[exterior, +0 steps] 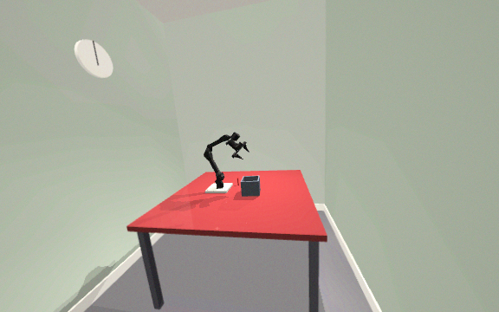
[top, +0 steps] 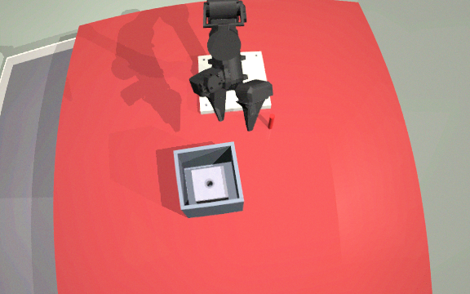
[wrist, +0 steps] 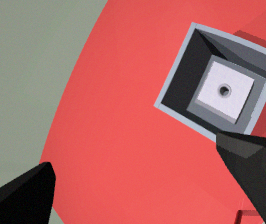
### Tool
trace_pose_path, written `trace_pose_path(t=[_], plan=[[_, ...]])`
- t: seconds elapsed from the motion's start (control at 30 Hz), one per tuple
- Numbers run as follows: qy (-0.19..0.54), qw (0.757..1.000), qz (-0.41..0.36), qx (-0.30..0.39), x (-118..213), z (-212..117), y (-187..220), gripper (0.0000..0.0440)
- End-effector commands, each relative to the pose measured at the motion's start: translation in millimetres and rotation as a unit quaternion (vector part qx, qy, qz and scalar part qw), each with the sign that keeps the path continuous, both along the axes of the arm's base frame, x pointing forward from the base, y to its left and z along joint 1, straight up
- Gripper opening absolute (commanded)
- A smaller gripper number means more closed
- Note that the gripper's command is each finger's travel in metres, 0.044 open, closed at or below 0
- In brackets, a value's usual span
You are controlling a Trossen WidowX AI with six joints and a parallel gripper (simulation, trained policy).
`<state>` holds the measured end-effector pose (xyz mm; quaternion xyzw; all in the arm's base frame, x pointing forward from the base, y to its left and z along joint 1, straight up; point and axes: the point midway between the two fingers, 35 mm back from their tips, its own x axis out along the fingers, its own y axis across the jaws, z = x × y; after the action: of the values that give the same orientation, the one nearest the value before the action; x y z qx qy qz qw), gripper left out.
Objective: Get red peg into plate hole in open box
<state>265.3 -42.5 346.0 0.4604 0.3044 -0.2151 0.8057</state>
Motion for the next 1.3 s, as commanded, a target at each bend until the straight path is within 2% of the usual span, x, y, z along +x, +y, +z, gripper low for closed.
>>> trace_pose_path(t=[0.0,0.3,0.63,1.27], plan=[[0.027,0.999,0.006,0.033,1.7,-15.5,14.2,0.0440],[0.108,0.988,0.018,0.107,-1.1,-54.5,53.1,0.0440],[0.213,0.964,0.017,0.159,-16.9,-97.4,90.5,0.0440],[0.382,0.908,-0.026,0.170,-63.6,-168.9,132.5,0.0440]])
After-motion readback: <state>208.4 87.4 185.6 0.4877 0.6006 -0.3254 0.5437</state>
